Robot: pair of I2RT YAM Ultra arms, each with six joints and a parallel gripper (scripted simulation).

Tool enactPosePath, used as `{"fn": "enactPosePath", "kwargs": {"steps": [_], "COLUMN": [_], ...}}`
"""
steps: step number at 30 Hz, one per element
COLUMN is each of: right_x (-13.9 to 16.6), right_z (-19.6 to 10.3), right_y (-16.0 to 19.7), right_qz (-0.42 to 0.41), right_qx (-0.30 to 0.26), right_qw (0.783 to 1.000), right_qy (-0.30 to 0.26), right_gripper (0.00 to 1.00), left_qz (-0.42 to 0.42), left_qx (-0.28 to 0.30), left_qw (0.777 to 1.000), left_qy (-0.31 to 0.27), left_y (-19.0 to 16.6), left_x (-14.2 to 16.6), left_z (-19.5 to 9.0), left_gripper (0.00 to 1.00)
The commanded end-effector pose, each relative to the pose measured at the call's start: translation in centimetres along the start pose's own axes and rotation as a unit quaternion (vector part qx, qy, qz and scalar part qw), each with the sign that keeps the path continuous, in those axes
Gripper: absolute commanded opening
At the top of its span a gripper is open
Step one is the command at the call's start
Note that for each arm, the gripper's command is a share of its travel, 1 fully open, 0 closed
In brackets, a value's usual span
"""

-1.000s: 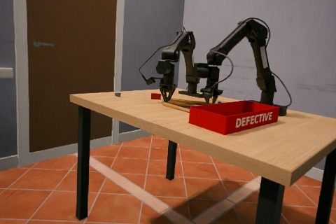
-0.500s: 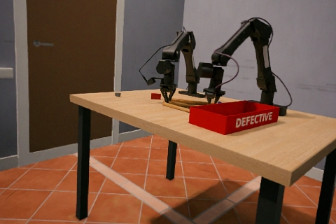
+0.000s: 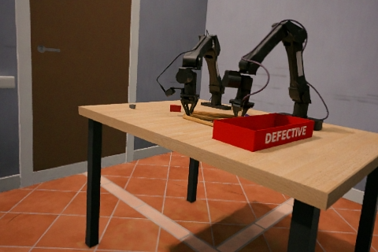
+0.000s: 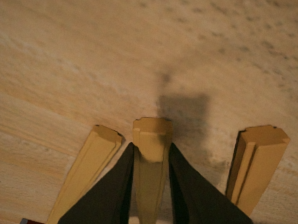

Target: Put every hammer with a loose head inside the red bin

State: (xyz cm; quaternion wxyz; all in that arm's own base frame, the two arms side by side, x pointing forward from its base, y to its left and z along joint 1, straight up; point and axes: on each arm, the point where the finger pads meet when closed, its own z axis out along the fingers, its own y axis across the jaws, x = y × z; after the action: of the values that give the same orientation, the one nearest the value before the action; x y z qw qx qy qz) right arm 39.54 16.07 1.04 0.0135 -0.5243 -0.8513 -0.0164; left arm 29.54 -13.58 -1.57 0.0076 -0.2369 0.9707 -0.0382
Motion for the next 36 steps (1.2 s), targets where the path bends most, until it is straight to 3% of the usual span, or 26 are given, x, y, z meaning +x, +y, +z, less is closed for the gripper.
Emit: {"fn": "enactPosePath", "kwargs": {"steps": [1,11,14,15,31,36], "right_x": [-2.1,-1.0,-1.0,-1.0,-1.0,-1.0], "right_z": [-0.2,-0.1,-0.1,-0.1,-0.1,-0.1], "right_y": [0.0,-0.2,-0.2,-0.2,-0.2,-0.2], "right_qz": [0.007,0.002,0.002,0.002,0.002,0.002], "right_qx": [0.001,0.005,0.005,0.005,0.005,0.005], "right_qw": [0.999,1.000,1.000,1.000,1.000,1.000], "right_qy": [-0.039,-0.021,-0.021,-0.021,-0.021,-0.021], "right_gripper": [0.21,0.21,0.21,0.21,0.21,0.21], "left_qz": [0.002,0.000,0.001,0.001,-0.003,-0.001], "left_qx": [-0.018,0.004,0.009,0.011,0.024,0.027], "left_qw": [1.000,1.000,1.000,1.000,0.999,0.999], "left_qy": [-0.005,-0.004,-0.009,-0.011,-0.022,-0.019], "left_y": [1.3,-0.2,-0.2,-0.2,-0.2,-0.2], "left_x": [-0.2,-0.2,-0.6,-0.7,-1.5,-1.3], "left_z": [-0.5,-0.3,-0.8,-1.0,-3.9,-5.9], "left_gripper": [0.12,0.12,0.40,0.41,0.41,0.98]}}
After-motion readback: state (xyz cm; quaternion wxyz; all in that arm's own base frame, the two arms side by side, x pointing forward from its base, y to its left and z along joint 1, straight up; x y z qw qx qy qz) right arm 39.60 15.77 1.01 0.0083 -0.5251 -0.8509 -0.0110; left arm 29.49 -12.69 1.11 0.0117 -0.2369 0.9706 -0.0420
